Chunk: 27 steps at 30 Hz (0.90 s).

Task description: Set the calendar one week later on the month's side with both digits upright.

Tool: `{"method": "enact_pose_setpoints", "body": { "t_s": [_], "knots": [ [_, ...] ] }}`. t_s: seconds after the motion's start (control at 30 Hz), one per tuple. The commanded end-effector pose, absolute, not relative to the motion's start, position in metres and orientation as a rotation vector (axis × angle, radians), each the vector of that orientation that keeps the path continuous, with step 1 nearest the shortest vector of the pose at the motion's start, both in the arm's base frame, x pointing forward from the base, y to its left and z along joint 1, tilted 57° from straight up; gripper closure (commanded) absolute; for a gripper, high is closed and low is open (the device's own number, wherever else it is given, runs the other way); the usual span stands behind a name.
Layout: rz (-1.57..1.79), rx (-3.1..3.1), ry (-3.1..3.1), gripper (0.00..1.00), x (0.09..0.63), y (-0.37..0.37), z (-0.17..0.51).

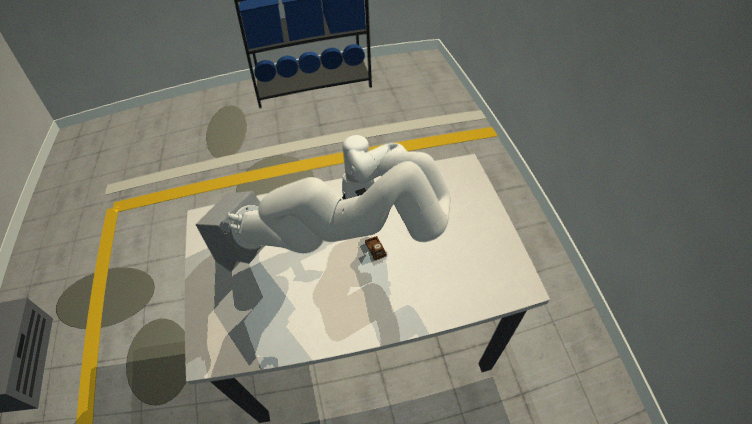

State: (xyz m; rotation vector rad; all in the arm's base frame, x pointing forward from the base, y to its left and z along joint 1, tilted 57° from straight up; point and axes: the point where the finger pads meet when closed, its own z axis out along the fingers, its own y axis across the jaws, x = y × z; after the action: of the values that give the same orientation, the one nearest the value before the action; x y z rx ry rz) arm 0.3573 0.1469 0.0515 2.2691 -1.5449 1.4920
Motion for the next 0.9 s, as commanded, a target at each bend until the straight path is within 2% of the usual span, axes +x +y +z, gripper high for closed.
{"method": "enact_pose_setpoints", "body": {
  "t_s": [0.0, 0.4, 0.6, 0.87],
  "knots": [
    [1.493, 2.268, -1.545, 0.71, 0.338, 0.161, 0.069],
    [1.493, 2.268, -1.545, 0.71, 0.337, 0.161, 0.07],
    [1.497, 2.264, -1.548, 0.71, 0.339, 0.12, 0.122],
    [1.494, 2.266, -1.55, 0.71, 0.335, 0.101, 0.14]
  ]
}}
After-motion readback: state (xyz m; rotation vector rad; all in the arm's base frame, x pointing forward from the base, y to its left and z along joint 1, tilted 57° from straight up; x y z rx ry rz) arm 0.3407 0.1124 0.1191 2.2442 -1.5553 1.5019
